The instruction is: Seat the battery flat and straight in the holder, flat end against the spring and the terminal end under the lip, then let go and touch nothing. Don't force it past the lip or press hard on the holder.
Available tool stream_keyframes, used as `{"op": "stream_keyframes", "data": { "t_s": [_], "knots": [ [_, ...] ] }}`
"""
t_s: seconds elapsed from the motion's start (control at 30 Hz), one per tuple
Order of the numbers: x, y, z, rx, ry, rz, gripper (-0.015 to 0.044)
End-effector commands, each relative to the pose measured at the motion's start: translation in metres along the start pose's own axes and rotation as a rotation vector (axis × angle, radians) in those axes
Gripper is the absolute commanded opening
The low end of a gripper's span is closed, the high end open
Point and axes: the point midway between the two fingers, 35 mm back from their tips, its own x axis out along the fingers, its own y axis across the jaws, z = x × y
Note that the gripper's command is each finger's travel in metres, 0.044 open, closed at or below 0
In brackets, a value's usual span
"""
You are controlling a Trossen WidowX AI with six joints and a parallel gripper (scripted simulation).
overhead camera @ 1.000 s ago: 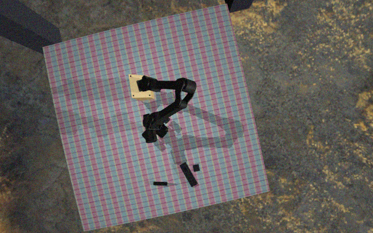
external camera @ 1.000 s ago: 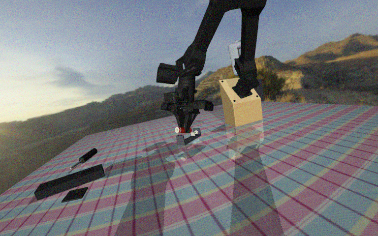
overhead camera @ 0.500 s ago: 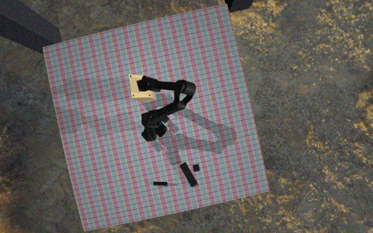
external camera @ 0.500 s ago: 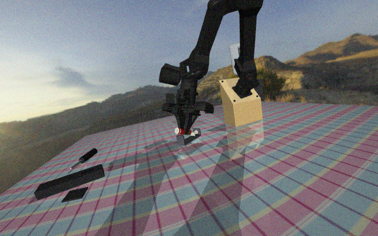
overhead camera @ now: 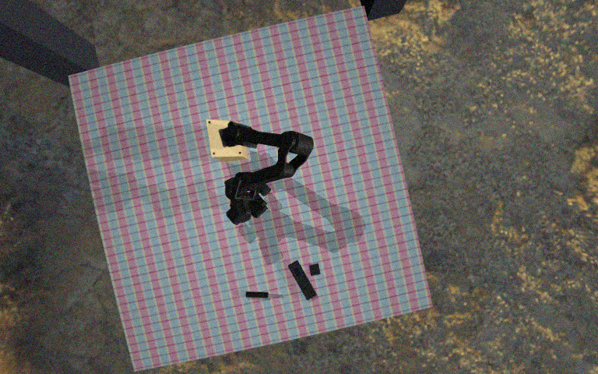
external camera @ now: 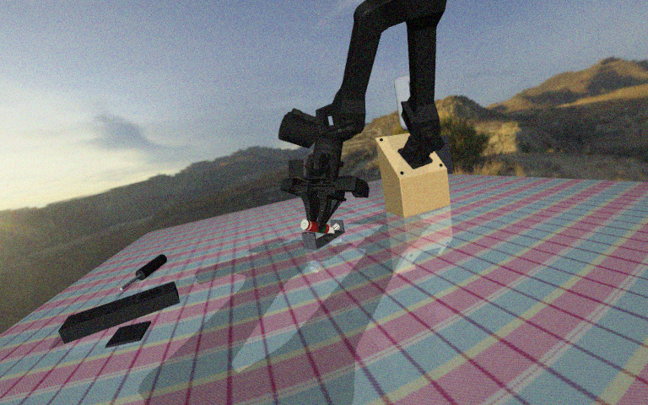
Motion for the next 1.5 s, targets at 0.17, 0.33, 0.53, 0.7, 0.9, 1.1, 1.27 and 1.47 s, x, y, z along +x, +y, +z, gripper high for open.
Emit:
{"op": "stream_keyframes", "data": {
  "t_s": [0.17,0.33,0.53,0.7,0.9,1.1,1.27,1.47],
  "knots": [
    [0.000,0.004,-0.002,0.009,-0.038,0.003,0.0061],
    [-0.001,0.006,-0.003,0.009,-0.056,0.000,0.0061],
    [-0.001,0.008,-0.004,0.010,-0.071,-0.003,0.0061],
    [-0.002,0.008,-0.008,0.011,-0.071,-0.006,0.0061],
    [-0.004,0.008,-0.016,0.012,-0.071,-0.012,0.0061],
    [-0.006,0.008,-0.021,0.013,-0.073,-0.014,0.0061],
    [-0.007,0.008,-0.025,0.013,-0.073,-0.016,0.0061],
    [-0.008,0.008,-0.026,0.013,-0.068,-0.019,0.0061]
  ]
}}
